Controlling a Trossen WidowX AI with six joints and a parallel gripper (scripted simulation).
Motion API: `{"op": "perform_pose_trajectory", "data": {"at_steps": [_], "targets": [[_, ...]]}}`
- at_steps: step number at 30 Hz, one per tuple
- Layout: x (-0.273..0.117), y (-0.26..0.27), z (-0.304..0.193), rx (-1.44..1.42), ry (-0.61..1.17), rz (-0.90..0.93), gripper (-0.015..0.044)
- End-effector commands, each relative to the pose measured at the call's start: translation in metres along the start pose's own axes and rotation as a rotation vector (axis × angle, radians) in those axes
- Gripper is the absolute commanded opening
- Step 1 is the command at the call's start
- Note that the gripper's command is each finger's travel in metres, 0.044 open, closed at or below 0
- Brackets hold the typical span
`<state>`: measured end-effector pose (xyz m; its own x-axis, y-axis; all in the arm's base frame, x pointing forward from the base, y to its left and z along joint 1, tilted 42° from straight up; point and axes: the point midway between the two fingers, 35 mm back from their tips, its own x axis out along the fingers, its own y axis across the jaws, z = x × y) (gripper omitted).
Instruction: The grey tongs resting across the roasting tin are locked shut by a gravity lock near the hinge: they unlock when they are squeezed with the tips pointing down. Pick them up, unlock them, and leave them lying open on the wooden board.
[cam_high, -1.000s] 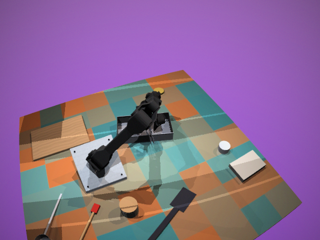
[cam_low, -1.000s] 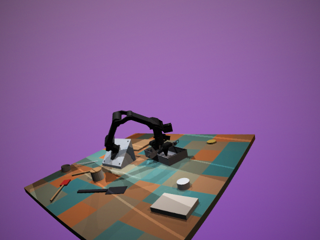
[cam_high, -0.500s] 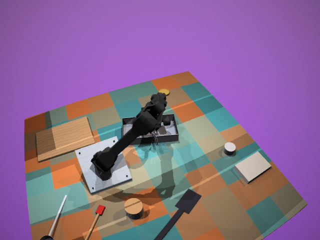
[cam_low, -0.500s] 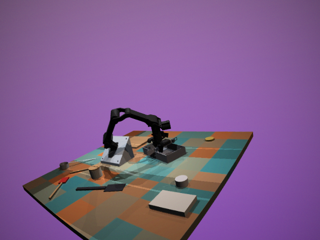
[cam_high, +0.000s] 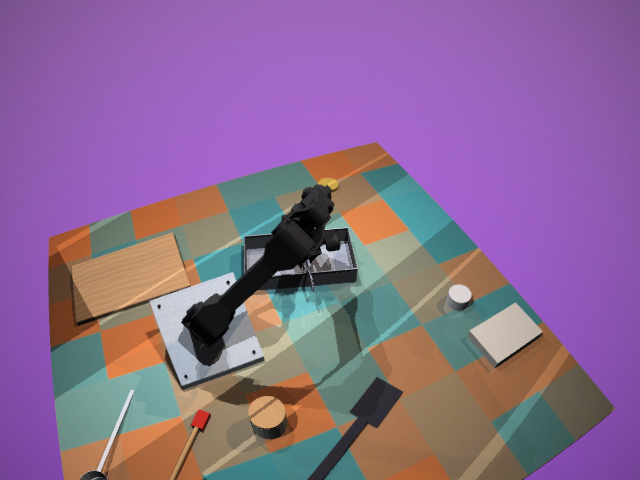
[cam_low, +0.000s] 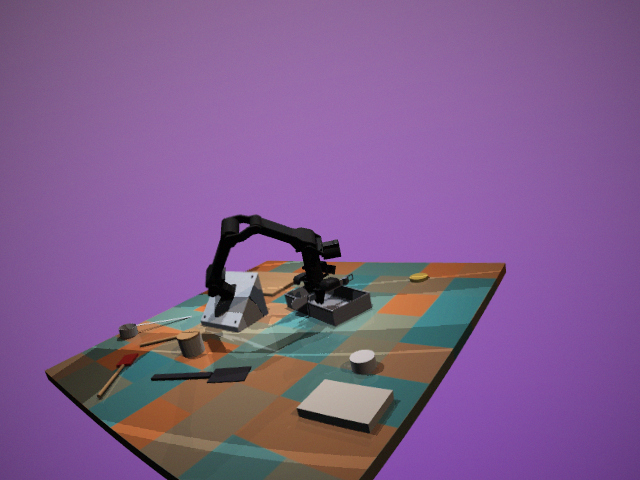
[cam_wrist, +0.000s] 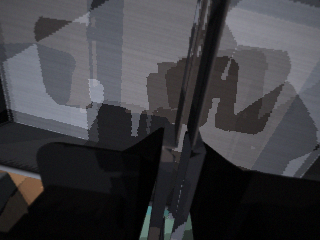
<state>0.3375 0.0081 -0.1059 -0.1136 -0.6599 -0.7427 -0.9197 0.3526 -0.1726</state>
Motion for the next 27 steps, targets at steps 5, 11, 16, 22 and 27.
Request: {"op": "perform_pose_trajectory", "data": {"at_steps": [5, 11, 16, 22, 27], "targets": [[-0.096, -0.004, 0.006, 0.0, -0.016, -0.008, -0.015], [-0.127, 0.0, 0.003, -0.002, -0.012, -0.008, -0.015], [-0.127, 0.0, 0.003, -0.002, -0.012, -0.008, -0.015], [-0.127, 0.0, 0.003, -0.002, -0.012, -0.008, -0.015], [-0.125, 0.011, 0.013, -0.059, -0.005, -0.005, -0.015]]}}
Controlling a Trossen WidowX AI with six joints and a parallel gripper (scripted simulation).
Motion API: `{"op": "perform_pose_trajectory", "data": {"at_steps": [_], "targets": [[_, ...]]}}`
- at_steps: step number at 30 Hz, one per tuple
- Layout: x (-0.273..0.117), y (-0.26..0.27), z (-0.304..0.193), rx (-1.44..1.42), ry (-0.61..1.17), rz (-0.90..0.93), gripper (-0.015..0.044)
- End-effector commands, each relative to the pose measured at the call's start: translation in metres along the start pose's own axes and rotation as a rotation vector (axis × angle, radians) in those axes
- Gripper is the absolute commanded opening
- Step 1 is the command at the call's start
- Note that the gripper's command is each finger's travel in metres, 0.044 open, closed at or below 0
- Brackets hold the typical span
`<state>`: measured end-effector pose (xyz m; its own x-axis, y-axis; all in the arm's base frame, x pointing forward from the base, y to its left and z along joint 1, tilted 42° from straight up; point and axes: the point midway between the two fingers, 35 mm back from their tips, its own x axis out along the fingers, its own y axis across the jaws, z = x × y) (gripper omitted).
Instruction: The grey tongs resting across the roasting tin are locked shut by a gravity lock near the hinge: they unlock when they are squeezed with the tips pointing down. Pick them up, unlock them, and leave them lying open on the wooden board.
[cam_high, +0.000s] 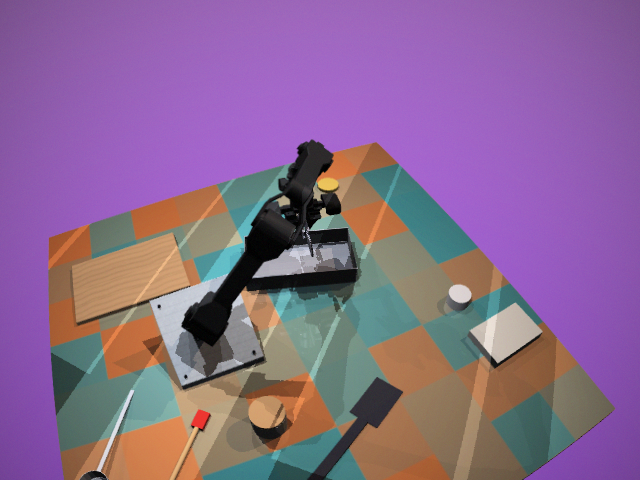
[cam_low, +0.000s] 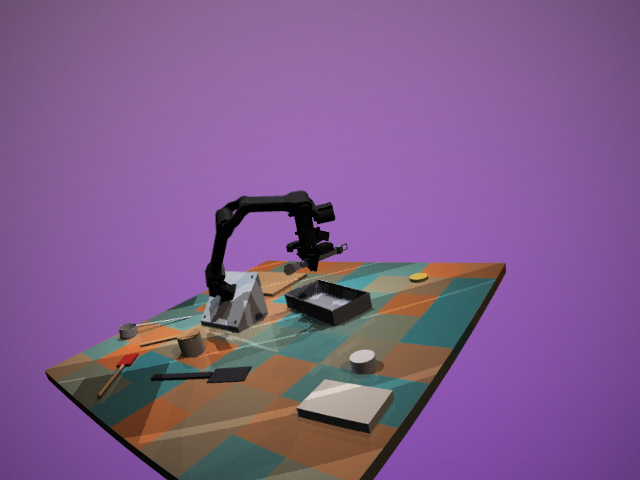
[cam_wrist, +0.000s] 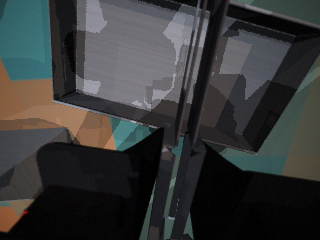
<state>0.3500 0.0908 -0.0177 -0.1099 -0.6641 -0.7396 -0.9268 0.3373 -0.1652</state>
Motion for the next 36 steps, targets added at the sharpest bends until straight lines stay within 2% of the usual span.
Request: {"op": "perform_pose_trajectory", "data": {"at_steps": [1, 14, 36], "targets": [[-0.004, 0.013, 0.016, -0.063, -0.012, 0.0, -0.015], [-0.019, 0.093, 0.085, -0.373, -0.042, -0.004, -0.015], [-0.012, 0.245, 0.151, -0.882, -0.033, -0.004, -0.015]]}}
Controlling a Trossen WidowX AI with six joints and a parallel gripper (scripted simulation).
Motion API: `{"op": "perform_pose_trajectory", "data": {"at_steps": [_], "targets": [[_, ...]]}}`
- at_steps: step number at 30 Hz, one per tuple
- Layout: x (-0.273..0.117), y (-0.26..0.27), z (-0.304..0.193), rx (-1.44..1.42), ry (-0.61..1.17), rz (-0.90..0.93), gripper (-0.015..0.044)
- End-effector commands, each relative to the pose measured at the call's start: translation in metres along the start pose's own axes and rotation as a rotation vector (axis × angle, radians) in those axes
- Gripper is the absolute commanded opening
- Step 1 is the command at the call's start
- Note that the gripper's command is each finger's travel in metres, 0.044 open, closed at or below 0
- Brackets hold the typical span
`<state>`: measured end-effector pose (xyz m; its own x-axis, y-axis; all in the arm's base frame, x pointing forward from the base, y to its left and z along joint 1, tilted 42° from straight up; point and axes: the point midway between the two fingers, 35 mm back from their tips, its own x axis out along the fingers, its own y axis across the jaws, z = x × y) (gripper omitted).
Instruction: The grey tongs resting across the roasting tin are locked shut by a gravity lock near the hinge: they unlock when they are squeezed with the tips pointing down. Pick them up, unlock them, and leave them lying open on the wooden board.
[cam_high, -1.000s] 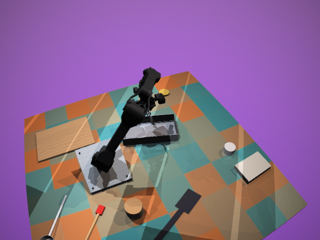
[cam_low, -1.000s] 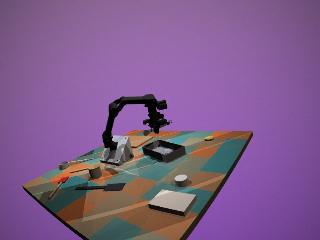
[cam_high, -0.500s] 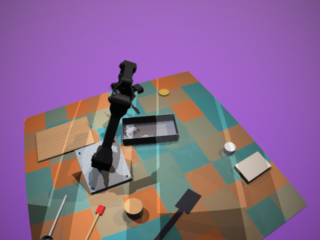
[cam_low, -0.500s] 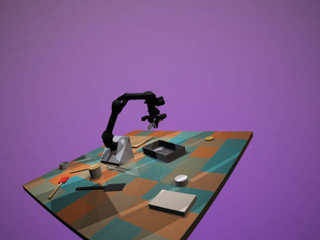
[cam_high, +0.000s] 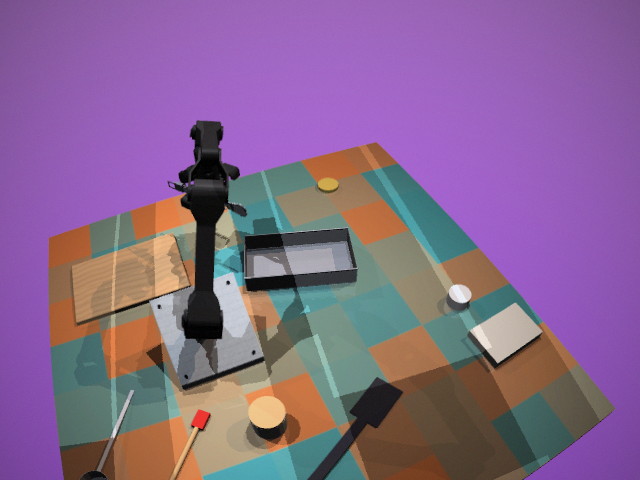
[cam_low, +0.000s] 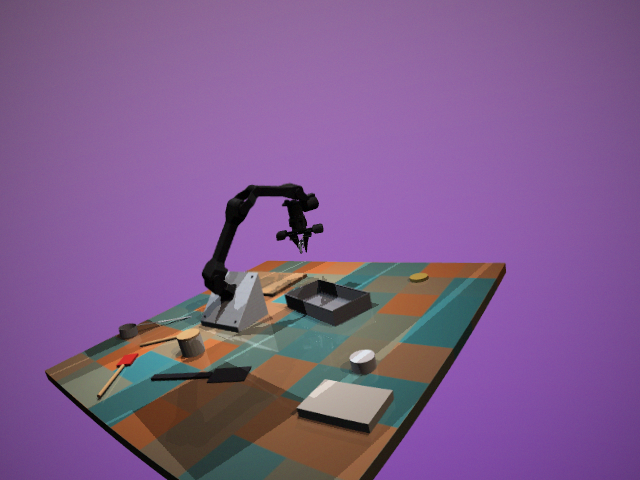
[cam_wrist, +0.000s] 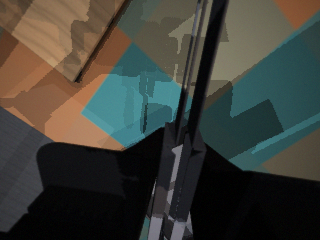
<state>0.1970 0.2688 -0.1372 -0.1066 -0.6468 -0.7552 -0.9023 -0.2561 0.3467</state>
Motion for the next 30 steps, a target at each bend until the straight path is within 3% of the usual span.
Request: {"op": "perform_pose_trajectory", "data": {"at_steps": [1, 11, 30], "targets": [[0.001, 0.01, 0.025, -0.08, -0.008, -0.002, -0.015], [-0.004, 0.025, 0.04, -0.14, -0.013, -0.01, -0.015], [-0.017, 0.134, 0.118, -0.546, -0.031, -0.028, -0.015]]}}
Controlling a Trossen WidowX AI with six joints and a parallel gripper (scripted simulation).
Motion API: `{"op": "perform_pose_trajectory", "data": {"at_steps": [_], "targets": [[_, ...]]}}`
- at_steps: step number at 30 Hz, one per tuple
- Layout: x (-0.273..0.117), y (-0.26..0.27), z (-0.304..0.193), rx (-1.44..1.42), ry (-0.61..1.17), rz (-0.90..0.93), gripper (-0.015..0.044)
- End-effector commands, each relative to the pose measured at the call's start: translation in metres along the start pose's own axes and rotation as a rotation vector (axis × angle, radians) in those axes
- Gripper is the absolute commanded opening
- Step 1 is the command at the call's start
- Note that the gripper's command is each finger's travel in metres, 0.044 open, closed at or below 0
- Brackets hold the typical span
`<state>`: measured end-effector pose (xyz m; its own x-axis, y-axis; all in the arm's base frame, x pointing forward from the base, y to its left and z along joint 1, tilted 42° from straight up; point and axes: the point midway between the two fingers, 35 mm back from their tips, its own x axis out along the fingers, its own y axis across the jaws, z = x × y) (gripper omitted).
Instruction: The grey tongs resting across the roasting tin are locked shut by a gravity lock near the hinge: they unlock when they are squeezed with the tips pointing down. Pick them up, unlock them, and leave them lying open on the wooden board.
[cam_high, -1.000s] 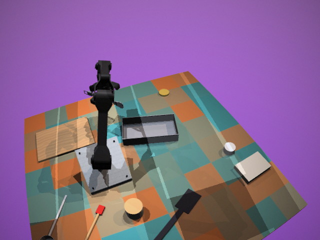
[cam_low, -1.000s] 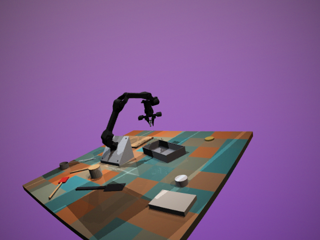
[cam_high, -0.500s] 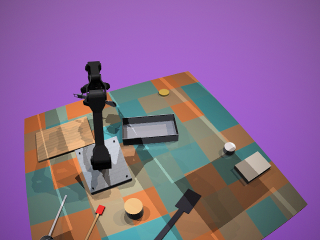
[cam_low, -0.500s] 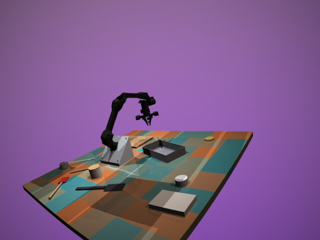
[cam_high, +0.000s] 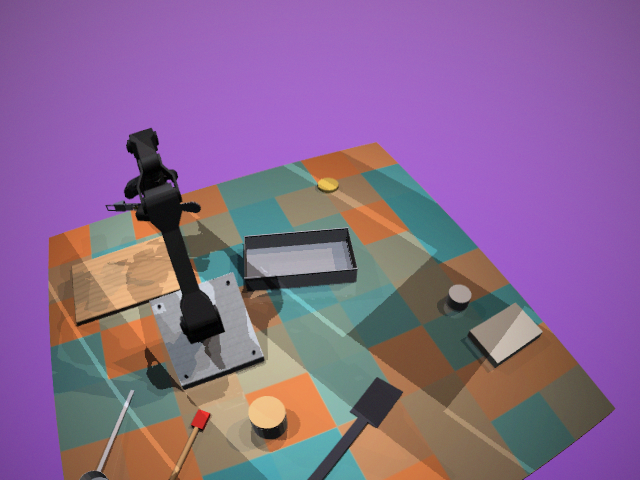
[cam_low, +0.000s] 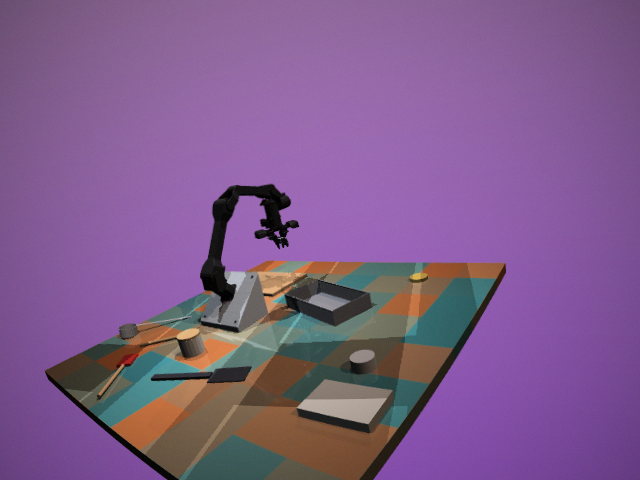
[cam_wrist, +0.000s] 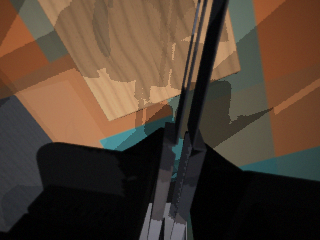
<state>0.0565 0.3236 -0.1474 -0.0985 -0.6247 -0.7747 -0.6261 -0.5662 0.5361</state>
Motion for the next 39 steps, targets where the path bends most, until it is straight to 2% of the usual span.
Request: {"op": "perform_pose_trajectory", "data": {"at_steps": [1, 19, 28, 33, 39], "targets": [[-0.005, 0.021, 0.03, -0.109, -0.014, -0.005, -0.015], [0.007, 0.112, 0.12, -0.501, -0.018, 0.027, -0.015], [0.01, 0.12, 0.125, -0.53, -0.023, 0.035, -0.015], [0.017, 0.118, 0.124, -0.526, -0.121, 0.09, -0.015], [0.026, 0.114, 0.121, -0.517, -0.334, 0.188, -0.015]]}}
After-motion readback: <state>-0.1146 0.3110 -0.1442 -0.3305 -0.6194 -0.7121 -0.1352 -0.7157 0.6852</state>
